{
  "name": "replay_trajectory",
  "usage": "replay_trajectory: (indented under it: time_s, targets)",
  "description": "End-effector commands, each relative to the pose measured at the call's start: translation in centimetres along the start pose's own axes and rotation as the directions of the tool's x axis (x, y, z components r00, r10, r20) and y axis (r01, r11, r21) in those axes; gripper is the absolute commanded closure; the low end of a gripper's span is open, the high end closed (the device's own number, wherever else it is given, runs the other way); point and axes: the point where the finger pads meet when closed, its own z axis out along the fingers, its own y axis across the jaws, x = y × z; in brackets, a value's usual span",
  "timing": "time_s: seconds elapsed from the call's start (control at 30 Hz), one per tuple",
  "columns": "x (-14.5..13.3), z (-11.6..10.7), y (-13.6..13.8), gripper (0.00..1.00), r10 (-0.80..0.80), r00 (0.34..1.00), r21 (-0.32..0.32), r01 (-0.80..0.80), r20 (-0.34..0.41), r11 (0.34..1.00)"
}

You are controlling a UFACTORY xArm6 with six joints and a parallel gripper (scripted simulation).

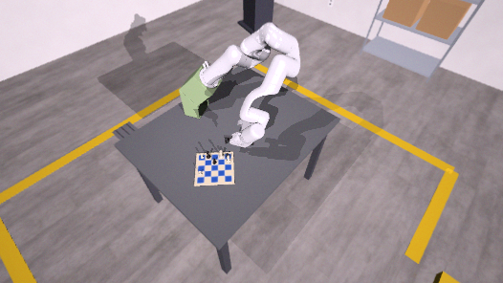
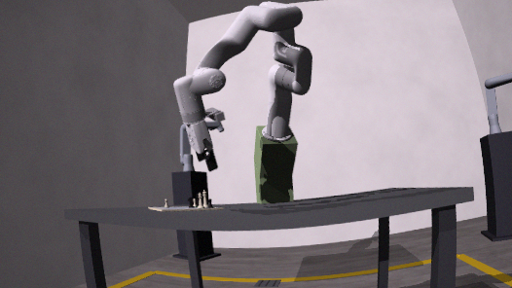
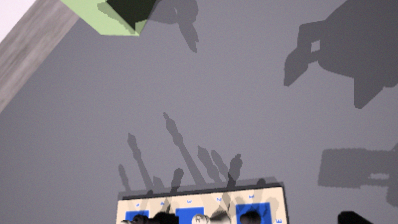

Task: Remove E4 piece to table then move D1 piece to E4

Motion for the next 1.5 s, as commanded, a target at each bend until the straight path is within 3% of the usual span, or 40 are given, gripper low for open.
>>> replay_trajectory:
  time_s: [0.0, 0.13, 0.17, 0.27, 0.3, 0.33, 0.37, 0.43, 0.47, 0.5, 0.53, 0.57, 0.6, 0.67, 0.73, 0.83, 0.93, 1.0, 1.1, 1.47]
  targets:
    - [-0.2, 0.9, -2.5, 0.00, 0.241, 0.970, -0.136, -0.240, -0.006, 0.961]
    - [-0.2, 1.4, -3.8, 0.00, 0.363, 0.931, -0.195, -0.361, -0.027, 0.912]
    - [-0.2, 1.9, -5.0, 0.00, 0.447, 0.893, -0.232, -0.445, -0.047, 0.865]
    - [-0.2, 1.9, -5.0, 0.00, 0.463, 0.885, -0.242, -0.461, -0.051, 0.854]
    - [-0.2, 2.3, -6.3, 0.00, 0.553, 0.829, -0.283, -0.551, -0.079, 0.785]
    - [-0.2, 2.3, -6.3, 0.00, 0.553, 0.829, -0.283, -0.551, -0.079, 0.785]
    - [-0.2, 2.8, -7.4, 0.00, 0.630, 0.768, -0.319, -0.628, -0.110, 0.710]
    - [-0.2, 2.8, -7.4, 0.00, 0.630, 0.768, -0.319, -0.628, -0.110, 0.710]
    - [-0.3, 3.2, -8.5, 0.00, 0.696, 0.704, -0.349, -0.694, -0.142, 0.630]
    - [-0.3, 3.2, -8.5, 0.00, 0.696, 0.704, -0.349, -0.694, -0.142, 0.630]
    - [-0.3, 3.6, -9.5, 0.00, 0.750, 0.638, -0.373, -0.748, -0.175, 0.549]
    - [-0.3, 3.6, -9.5, 0.00, 0.750, 0.638, -0.373, -0.748, -0.175, 0.549]
    - [-0.3, 3.9, -10.4, 0.00, 0.793, 0.573, -0.393, -0.791, -0.207, 0.469]
    - [-0.3, 3.9, -10.4, 0.00, 0.793, 0.573, -0.393, -0.791, -0.207, 0.469]
    - [-0.3, 4.5, -12.1, 0.00, 0.851, 0.453, -0.418, -0.850, -0.266, 0.322]
    - [-0.3, 4.5, -12.1, 0.00, 0.851, 0.453, -0.418, -0.850, -0.266, 0.322]
    - [-0.3, 5.2, -13.8, 0.00, 0.888, 0.317, -0.433, -0.888, -0.332, 0.155]
    - [-0.4, 5.4, -14.5, 0.00, 0.896, 0.262, -0.435, -0.896, -0.358, 0.088]
    - [-0.4, 5.6, -14.9, 0.00, 0.899, 0.229, -0.436, -0.899, -0.374, 0.047]
    - [-0.4, 5.6, -14.9, 0.00, 0.899, 0.226, -0.436, -0.899, -0.376, 0.044]
